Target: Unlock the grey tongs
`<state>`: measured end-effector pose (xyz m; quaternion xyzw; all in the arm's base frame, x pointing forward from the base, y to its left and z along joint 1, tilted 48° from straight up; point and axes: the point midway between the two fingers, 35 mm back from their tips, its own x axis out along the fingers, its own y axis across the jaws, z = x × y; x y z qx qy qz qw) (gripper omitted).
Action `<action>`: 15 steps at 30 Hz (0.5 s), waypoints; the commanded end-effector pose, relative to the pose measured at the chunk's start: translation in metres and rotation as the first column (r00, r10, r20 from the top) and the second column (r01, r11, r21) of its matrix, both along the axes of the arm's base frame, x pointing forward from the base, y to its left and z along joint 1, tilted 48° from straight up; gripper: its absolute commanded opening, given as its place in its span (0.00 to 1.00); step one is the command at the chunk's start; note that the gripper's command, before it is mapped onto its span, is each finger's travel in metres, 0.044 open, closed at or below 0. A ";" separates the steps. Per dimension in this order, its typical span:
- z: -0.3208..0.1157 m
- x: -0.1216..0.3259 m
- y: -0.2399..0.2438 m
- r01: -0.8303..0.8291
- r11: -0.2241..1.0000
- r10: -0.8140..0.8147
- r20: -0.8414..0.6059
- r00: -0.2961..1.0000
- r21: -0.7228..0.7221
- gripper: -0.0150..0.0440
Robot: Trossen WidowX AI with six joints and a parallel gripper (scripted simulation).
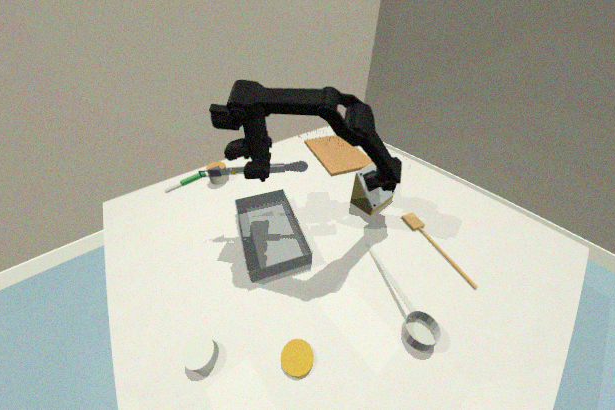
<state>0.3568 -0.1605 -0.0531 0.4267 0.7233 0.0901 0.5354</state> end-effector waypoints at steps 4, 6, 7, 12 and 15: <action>-0.028 -0.026 -0.038 0.082 0.996 -0.084 -0.072 0.994 -0.028 0.00; -0.039 -0.036 -0.050 0.102 0.994 -0.105 -0.094 0.990 -0.036 0.00; -0.044 -0.041 -0.055 0.116 0.992 -0.120 -0.108 0.987 -0.039 0.00; -0.069 -0.070 -0.081 0.188 0.981 -0.195 -0.182 0.964 -0.057 0.00; -0.084 -0.089 -0.094 0.229 0.971 -0.237 -0.225 0.945 -0.065 0.00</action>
